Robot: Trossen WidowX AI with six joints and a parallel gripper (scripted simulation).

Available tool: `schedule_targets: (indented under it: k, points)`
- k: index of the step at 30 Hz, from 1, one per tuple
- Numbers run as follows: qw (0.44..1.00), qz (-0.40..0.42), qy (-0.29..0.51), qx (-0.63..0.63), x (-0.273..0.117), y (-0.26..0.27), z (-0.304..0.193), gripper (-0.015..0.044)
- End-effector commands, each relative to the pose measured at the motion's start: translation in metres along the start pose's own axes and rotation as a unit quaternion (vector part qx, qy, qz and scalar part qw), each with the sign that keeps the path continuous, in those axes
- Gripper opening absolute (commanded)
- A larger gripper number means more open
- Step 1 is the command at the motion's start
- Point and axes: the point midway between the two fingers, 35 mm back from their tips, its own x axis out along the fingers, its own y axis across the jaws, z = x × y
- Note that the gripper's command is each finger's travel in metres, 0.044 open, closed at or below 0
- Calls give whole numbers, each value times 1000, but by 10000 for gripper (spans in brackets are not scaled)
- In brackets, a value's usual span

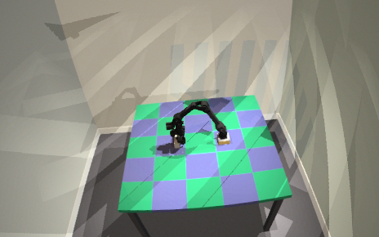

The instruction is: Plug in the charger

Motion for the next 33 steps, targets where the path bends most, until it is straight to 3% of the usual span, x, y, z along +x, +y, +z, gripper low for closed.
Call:
schedule_targets:
  k: [1,33]
  points:
    - [1000,0,-3,0,0,0,-1,440]
    - [1000,2,-13,0,1,0,-8,440]
